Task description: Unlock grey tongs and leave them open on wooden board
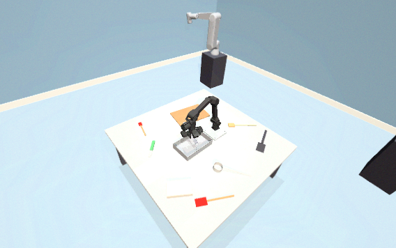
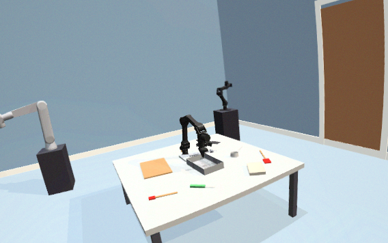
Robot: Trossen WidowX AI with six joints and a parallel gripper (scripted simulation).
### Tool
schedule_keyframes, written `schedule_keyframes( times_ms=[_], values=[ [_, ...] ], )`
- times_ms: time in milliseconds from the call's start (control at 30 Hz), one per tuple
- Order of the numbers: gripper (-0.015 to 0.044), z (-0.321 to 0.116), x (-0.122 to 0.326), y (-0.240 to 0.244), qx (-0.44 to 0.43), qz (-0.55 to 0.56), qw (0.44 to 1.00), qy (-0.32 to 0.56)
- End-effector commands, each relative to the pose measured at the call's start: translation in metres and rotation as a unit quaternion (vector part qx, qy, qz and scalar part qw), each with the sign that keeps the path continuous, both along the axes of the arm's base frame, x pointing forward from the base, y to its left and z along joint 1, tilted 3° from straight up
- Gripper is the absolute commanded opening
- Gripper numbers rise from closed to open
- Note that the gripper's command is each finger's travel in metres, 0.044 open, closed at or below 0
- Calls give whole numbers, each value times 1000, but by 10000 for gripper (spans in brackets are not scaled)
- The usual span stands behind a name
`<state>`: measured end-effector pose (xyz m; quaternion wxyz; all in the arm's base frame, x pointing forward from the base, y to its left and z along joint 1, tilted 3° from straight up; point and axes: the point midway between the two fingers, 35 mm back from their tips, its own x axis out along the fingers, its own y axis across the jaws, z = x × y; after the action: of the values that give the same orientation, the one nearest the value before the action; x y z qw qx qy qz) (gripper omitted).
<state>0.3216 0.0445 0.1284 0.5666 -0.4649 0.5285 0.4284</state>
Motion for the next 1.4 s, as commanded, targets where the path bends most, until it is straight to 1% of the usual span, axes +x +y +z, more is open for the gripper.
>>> schedule_keyframes(
  times_ms=[0, 500, 1033, 1367],
  values=[
    [-150, -2, 3, -20, 3, -46, 999, 1],
    [-150, -8, 5, -101, 14, -217, 976, 0],
    [-150, -14, -14, -187, 25, -390, 920, -3],
    [-150, -15, -22, -206, 27, -428, 904, -3]
  ],
)
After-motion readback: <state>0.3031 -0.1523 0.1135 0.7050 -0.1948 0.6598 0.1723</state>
